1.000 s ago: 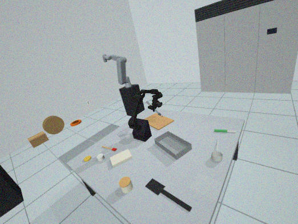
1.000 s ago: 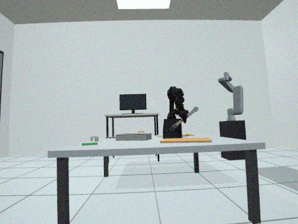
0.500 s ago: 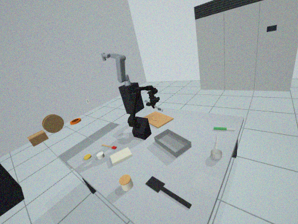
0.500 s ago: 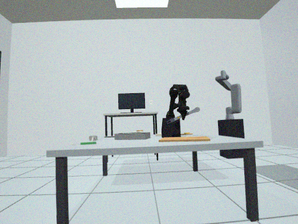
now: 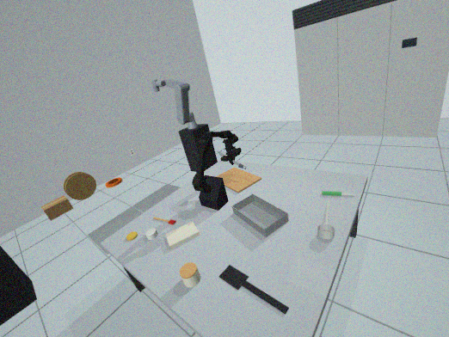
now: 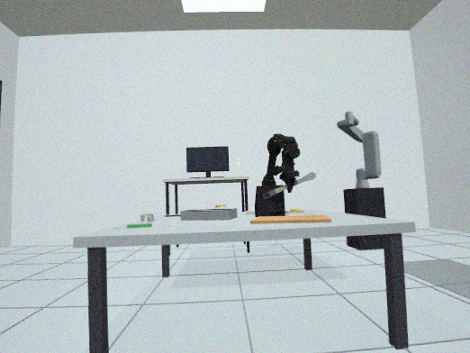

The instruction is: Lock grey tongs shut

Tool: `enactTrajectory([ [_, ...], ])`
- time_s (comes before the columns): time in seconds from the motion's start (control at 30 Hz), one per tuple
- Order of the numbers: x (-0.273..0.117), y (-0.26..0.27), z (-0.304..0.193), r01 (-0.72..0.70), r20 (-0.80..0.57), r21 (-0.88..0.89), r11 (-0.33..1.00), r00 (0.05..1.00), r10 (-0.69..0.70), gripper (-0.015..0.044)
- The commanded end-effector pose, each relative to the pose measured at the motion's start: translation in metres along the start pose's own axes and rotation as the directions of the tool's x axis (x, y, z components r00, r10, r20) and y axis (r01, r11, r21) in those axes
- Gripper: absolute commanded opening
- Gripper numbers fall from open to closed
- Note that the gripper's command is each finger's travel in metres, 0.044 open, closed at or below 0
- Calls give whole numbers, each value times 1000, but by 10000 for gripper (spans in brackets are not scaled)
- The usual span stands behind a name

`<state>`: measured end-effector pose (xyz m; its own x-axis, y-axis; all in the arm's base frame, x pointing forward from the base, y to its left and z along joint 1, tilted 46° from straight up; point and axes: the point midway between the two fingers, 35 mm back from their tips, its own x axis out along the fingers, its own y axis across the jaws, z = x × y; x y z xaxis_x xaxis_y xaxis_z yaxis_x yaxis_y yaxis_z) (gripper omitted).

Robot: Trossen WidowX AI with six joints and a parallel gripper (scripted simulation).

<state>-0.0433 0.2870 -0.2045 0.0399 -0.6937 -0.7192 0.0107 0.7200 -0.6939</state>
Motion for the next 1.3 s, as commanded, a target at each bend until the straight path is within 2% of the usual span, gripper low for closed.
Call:
enactTrajectory([
  [0.0, 5, 1, 0, -2, 3, 4, 1000, 1000, 2, -150],
  [1.27, 68, 1, 0, -2, 2, 4, 1000, 1000, 2, -150],
])
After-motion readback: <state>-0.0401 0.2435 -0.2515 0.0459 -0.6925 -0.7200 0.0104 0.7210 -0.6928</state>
